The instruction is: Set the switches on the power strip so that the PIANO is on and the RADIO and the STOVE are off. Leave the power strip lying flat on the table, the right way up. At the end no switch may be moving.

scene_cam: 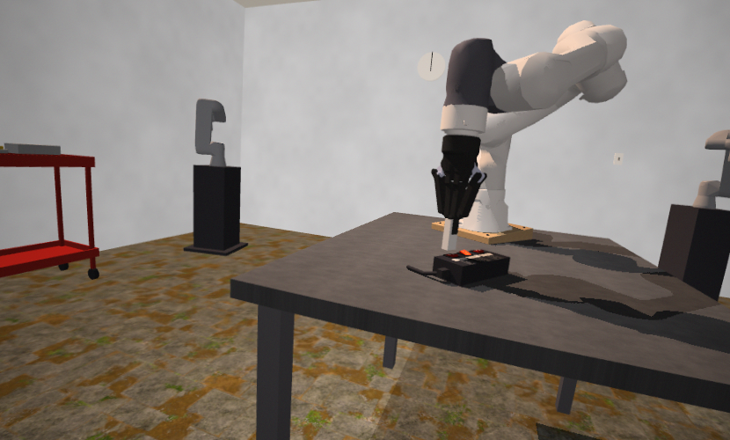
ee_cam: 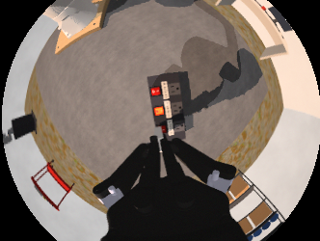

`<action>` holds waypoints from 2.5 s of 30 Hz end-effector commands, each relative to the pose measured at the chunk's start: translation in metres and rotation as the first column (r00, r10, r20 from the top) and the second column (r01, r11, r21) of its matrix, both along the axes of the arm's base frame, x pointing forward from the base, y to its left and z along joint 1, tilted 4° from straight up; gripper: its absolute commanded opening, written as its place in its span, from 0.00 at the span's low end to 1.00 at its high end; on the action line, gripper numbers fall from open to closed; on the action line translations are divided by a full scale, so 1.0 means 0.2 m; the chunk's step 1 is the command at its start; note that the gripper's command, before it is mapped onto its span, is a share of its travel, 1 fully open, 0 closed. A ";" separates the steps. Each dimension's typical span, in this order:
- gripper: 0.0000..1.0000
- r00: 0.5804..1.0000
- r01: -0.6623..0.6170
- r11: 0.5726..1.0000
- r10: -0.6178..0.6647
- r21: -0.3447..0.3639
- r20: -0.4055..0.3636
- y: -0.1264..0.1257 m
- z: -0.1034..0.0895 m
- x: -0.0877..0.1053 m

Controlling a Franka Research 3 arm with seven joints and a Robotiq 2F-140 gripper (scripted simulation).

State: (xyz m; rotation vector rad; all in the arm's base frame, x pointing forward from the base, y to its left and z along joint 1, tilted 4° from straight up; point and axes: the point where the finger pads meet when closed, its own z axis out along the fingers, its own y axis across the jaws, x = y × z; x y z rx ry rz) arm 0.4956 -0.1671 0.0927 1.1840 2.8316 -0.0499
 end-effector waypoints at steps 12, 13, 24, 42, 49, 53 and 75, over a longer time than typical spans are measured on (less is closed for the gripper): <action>0.00 1.000 0.002 1.000 -0.002 0.004 -0.005 0.01 0.14 -0.01; 0.00 1.000 0.002 1.000 -0.002 0.004 -0.005 0.01 0.14 -0.01; 0.00 1.000 0.002 1.000 -0.002 0.004 -0.005 0.01 0.14 -0.01; 1.00 1.000 0.002 1.000 -0.002 0.004 -0.005 0.02 0.22 -0.02; 1.00 1.000 0.002 1.000 -0.002 0.004 -0.005 0.03 0.36 -0.03; 1.00 1.000 0.002 1.000 -0.002 0.004 -0.005 0.03 0.46 -0.03; 1.00 1.000 0.002 1.000 -0.002 0.004 -0.005 0.04 0.56 -0.04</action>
